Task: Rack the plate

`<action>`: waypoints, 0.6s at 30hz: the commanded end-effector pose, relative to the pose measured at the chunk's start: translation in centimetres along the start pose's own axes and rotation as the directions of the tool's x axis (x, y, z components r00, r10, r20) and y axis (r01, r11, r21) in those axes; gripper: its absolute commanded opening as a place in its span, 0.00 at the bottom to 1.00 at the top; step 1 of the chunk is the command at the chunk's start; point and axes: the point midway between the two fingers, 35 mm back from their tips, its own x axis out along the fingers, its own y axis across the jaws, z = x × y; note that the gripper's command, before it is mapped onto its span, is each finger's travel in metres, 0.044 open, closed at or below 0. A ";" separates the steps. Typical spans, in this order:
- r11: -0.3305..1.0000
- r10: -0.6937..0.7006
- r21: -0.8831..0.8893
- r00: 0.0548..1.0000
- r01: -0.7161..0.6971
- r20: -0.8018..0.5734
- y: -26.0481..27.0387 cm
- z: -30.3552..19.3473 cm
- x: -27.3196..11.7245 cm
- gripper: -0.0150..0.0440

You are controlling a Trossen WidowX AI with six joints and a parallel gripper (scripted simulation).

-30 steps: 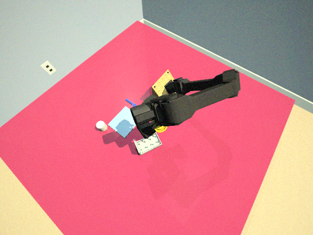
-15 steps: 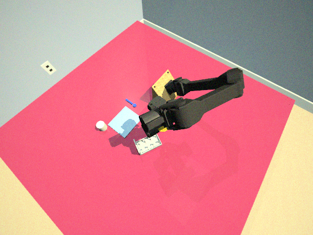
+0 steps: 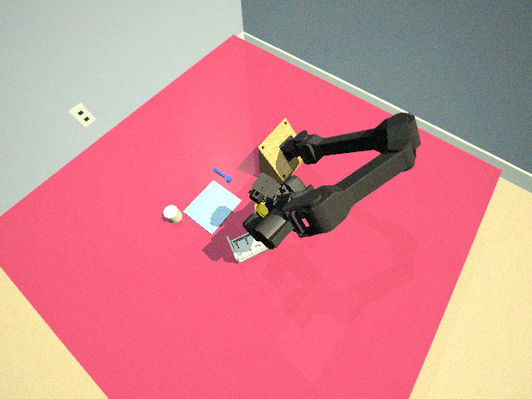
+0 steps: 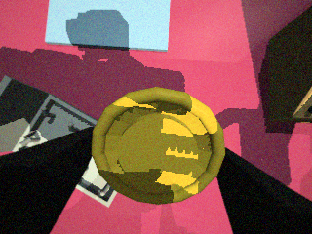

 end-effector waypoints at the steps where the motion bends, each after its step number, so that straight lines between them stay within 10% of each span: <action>1: 0.998 0.033 -0.065 0.997 -0.028 0.075 0.1 0.1 0.8 0.25; 18: 0.925 0.262 -0.358 0.901 -0.131 0.347 1.2 -0.3 3.8 0.25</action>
